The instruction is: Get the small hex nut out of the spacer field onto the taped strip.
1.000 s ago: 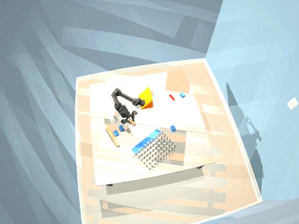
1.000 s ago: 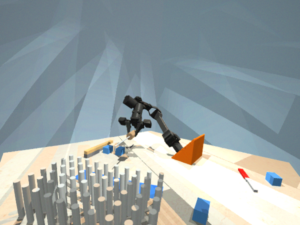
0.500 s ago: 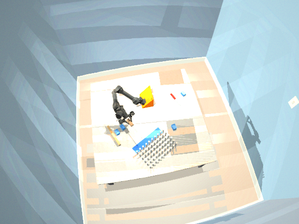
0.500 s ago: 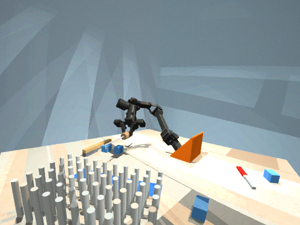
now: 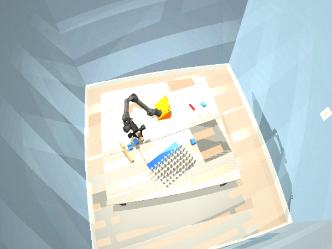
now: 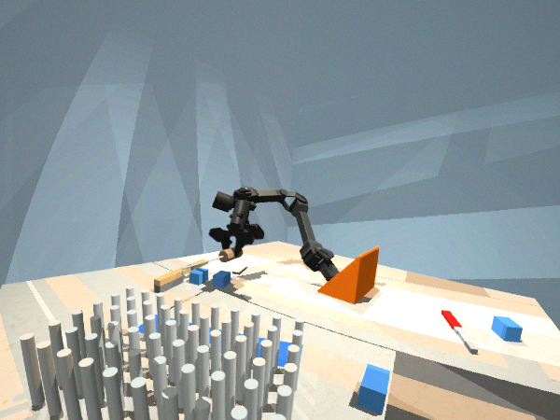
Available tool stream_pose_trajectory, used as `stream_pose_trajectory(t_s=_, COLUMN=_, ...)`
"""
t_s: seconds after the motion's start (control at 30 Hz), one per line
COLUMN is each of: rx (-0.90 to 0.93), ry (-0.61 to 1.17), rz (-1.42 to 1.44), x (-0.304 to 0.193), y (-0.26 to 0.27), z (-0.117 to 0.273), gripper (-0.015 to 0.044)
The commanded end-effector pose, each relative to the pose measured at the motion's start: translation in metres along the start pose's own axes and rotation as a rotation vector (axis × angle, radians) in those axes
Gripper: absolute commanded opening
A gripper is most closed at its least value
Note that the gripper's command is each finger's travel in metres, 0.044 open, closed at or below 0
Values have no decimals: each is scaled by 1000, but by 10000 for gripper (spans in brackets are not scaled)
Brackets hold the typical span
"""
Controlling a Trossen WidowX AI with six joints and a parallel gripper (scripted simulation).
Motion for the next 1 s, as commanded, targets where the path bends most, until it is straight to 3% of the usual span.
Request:
stream_pose_trajectory(t_s=0.0, rx=10, ry=30, rz=-28, x=4, y=10, z=6, gripper=0)
stream_pose_trajectory(t_s=0.97, rx=136, ry=140, rz=-214, x=57, y=65, z=41, gripper=0)
Point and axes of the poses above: the point midway between the two fingers, 35 mm back from their tips, its own z axis back along the fingers, its own y axis across the jaws, x = y × z, the point moved 6 cm from there along z, back along the fingers, and after that the axes turned 1 degree about -z, right-handed, at the moved point
